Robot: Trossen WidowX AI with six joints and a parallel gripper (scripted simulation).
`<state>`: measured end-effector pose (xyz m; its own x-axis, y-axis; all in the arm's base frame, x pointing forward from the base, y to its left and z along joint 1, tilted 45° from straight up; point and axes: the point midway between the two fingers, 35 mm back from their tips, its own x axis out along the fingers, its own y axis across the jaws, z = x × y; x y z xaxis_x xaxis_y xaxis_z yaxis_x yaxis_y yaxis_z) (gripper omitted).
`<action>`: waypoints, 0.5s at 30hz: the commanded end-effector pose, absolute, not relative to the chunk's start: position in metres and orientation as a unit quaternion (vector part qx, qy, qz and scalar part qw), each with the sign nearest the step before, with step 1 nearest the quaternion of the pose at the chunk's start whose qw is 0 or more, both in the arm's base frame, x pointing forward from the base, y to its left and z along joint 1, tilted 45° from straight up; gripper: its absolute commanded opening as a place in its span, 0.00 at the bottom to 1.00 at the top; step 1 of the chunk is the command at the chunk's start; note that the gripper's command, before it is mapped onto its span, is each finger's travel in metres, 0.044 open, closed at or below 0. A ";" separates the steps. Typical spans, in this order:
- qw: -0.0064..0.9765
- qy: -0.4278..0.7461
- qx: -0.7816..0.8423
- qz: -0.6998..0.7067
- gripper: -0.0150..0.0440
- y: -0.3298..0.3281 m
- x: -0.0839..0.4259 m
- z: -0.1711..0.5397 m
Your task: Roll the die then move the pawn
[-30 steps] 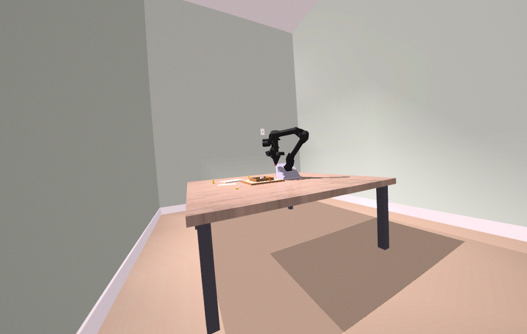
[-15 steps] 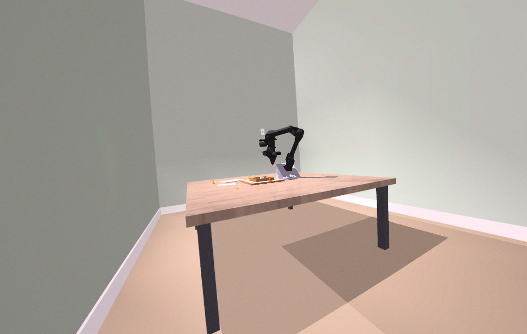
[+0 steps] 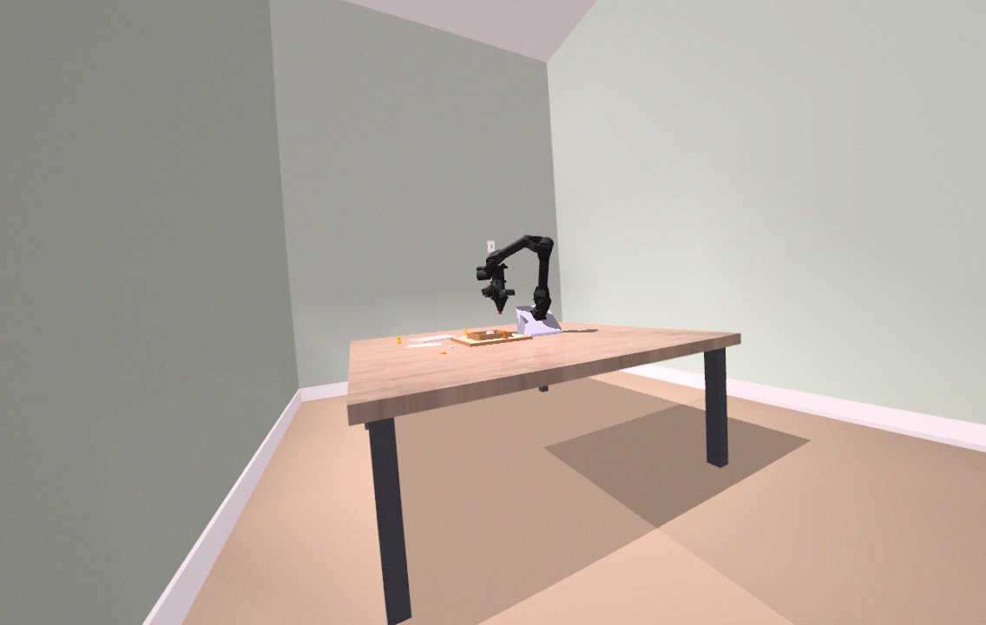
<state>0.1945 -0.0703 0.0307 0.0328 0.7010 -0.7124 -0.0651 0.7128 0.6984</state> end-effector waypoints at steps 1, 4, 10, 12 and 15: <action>0.673 0.637 0.247 0.285 0.25 -0.077 0.197 0.014; 0.673 0.637 0.247 0.285 0.25 -0.082 0.200 0.001; 0.673 0.636 0.246 0.284 0.25 -0.090 0.203 -0.026; 0.673 0.636 0.246 0.284 0.25 -0.092 0.203 -0.035; 0.674 0.636 0.246 0.284 0.25 -0.095 0.203 -0.049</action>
